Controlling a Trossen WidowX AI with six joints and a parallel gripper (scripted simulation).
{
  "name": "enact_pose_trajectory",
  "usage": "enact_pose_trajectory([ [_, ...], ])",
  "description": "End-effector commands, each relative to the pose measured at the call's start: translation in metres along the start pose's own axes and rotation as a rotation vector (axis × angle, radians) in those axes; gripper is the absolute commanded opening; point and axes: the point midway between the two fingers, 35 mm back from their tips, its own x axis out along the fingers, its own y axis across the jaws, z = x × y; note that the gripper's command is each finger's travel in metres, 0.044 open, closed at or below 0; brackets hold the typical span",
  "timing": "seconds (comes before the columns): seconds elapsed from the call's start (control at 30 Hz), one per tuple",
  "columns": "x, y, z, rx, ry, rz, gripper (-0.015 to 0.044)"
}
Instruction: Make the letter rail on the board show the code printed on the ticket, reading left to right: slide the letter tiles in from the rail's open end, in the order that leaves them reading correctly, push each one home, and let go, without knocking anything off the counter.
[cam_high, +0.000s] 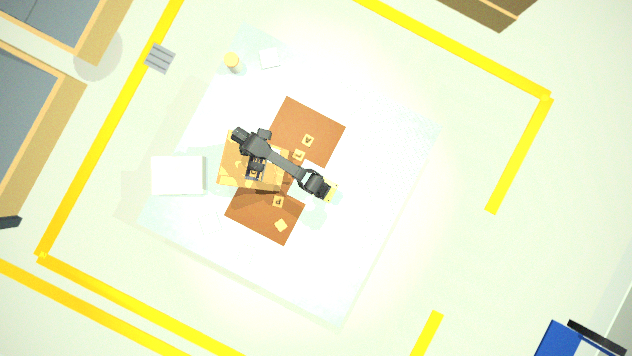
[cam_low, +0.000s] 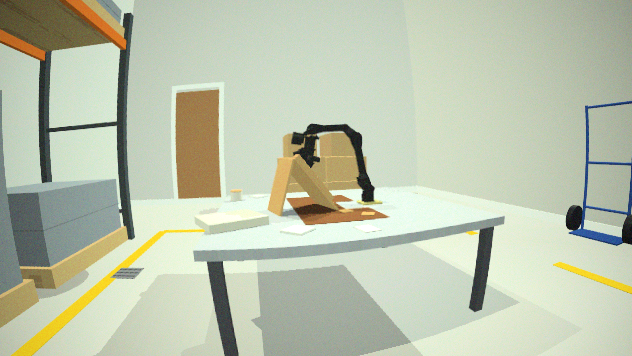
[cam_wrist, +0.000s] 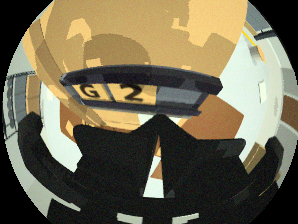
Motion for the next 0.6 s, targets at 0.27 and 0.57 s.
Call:
enact_pose_trajectory([
  [0.27, 0.0023, -0.0002, 0.0033, -0.007, 0.008, -0.006, 0.0],
  [0.57, 0.0056, -0.0007, 0.0063, -0.007, 0.008, -0.006, 0.0],
])
